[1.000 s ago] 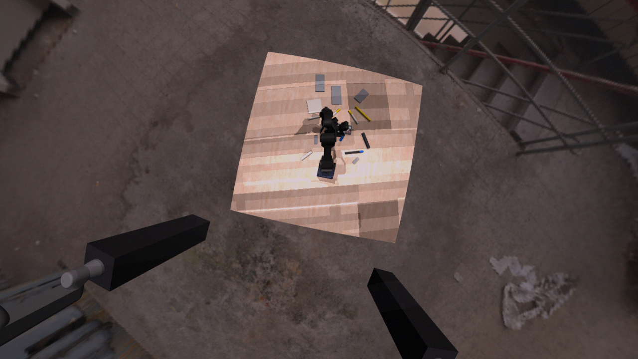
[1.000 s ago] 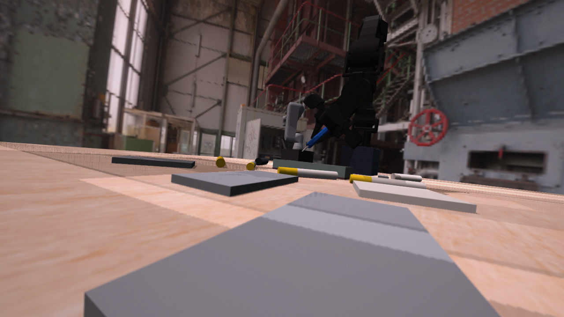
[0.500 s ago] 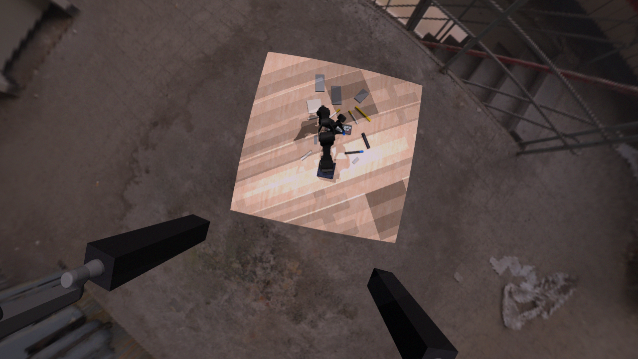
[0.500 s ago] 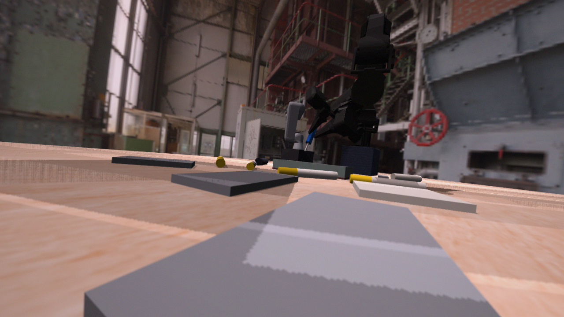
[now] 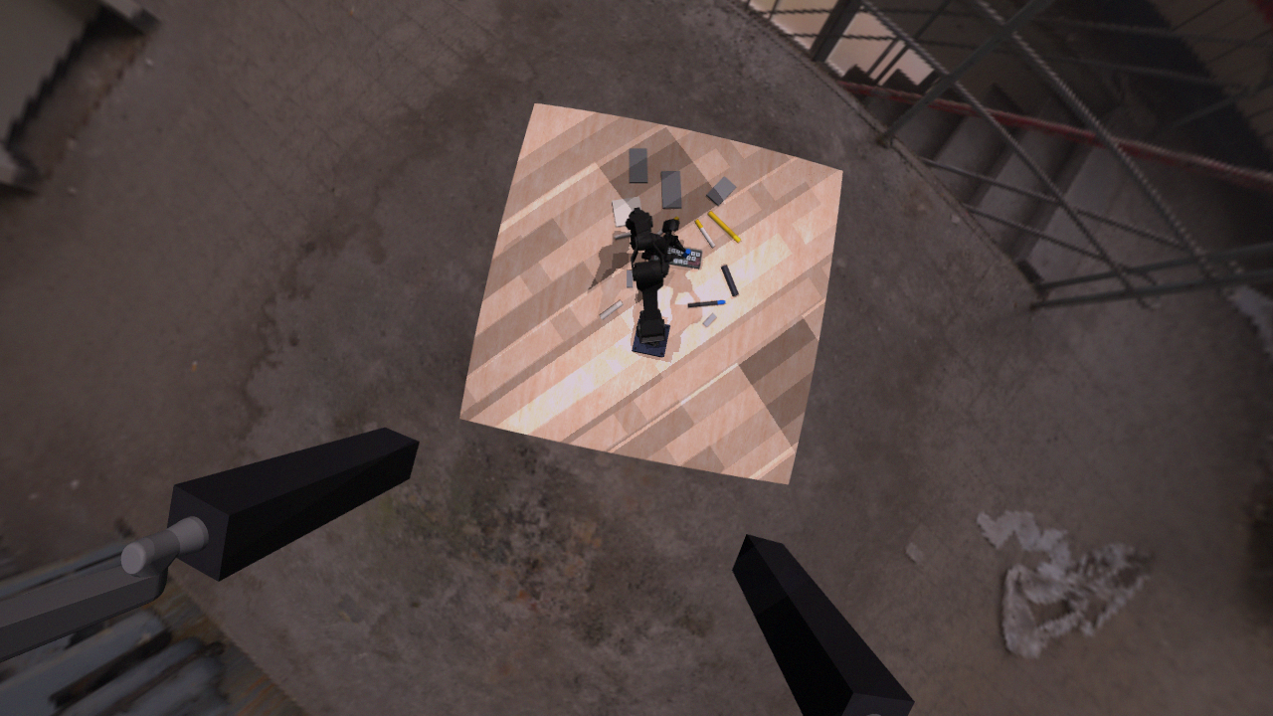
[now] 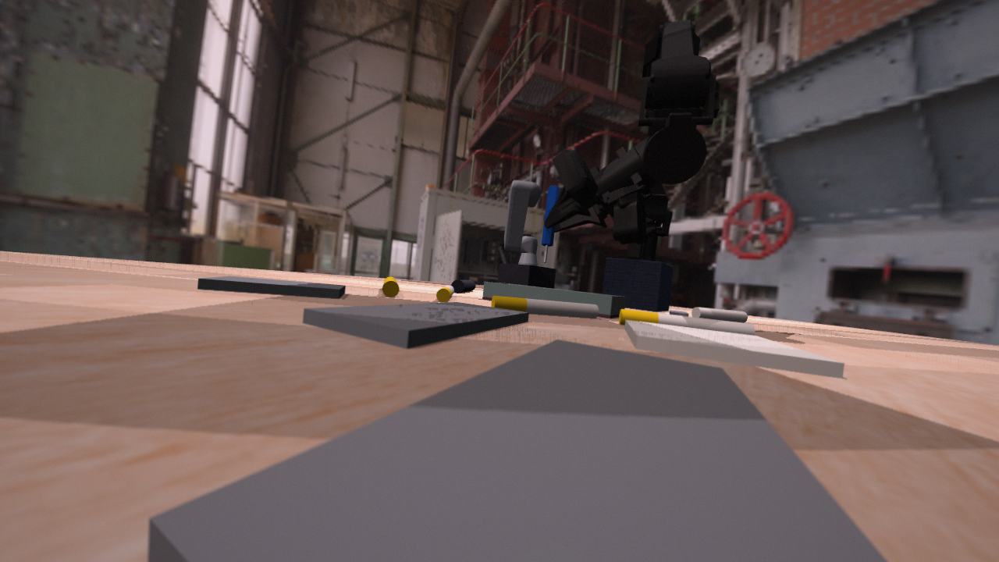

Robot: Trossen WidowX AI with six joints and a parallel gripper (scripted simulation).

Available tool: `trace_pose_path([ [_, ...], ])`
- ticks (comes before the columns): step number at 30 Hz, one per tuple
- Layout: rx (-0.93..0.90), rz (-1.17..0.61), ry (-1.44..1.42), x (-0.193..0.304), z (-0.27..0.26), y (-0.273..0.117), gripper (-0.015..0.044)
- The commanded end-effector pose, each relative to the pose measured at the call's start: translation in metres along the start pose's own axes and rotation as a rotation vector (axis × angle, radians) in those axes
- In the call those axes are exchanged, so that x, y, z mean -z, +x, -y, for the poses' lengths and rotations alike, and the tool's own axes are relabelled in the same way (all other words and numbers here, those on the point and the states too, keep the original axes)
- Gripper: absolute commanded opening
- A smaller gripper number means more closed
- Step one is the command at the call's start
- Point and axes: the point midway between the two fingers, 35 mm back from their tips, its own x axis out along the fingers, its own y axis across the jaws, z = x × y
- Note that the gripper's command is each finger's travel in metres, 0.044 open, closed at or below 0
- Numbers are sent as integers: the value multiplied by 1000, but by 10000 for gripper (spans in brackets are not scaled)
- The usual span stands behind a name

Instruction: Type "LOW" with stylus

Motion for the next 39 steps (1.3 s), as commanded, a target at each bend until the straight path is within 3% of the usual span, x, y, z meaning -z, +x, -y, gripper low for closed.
trace_pose_path([
  [1,21,-23,-110,0,4,-3,0],
  [31,21,-24,-116,-29,-1,15,0],
  [34,21,-24,-116,-30,2,15,79],
  [39,21,-24,-115,-31,3,16,81],
])
